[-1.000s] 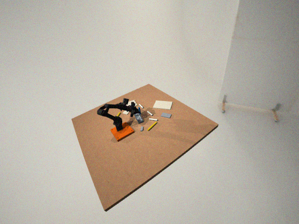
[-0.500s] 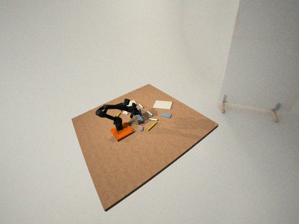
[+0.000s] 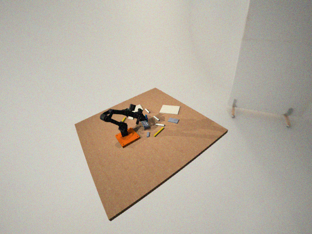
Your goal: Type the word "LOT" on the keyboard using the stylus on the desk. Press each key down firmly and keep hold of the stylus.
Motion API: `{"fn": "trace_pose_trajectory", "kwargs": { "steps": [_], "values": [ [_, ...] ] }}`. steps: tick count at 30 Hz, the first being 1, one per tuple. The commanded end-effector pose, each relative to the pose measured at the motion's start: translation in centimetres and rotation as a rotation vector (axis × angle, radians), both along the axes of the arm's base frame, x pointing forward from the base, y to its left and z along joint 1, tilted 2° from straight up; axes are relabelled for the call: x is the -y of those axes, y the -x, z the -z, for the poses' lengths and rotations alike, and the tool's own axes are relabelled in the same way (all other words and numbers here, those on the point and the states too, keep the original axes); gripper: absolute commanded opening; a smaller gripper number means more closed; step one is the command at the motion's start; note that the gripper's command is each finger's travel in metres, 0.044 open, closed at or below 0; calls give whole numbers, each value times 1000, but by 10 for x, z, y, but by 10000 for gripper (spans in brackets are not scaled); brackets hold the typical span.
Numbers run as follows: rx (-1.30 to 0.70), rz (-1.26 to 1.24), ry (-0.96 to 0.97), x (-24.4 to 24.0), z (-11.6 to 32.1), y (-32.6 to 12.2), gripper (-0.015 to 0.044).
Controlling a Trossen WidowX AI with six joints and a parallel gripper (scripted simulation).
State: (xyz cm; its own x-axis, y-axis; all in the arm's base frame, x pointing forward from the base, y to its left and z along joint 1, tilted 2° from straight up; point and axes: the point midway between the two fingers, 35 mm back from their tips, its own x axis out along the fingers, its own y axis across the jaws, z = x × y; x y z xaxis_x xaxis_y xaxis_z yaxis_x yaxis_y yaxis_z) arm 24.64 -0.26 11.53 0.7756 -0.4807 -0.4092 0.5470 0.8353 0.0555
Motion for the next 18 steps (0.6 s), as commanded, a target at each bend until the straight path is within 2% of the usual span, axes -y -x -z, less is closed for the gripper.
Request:
{"fn": "trace_pose_trajectory", "kwargs": {
  "steps": [1, 11, 14, 18],
  "values": [
    [-2, 2, -1, 0, 8, 0, 0],
    [-3, 2, -1, 0, 21, 0, 0],
    [-2, 2, -1, -1, 22, 0, 79],
    [-2, 2, -1, -1, 25, -1, 81]
  ]
}}
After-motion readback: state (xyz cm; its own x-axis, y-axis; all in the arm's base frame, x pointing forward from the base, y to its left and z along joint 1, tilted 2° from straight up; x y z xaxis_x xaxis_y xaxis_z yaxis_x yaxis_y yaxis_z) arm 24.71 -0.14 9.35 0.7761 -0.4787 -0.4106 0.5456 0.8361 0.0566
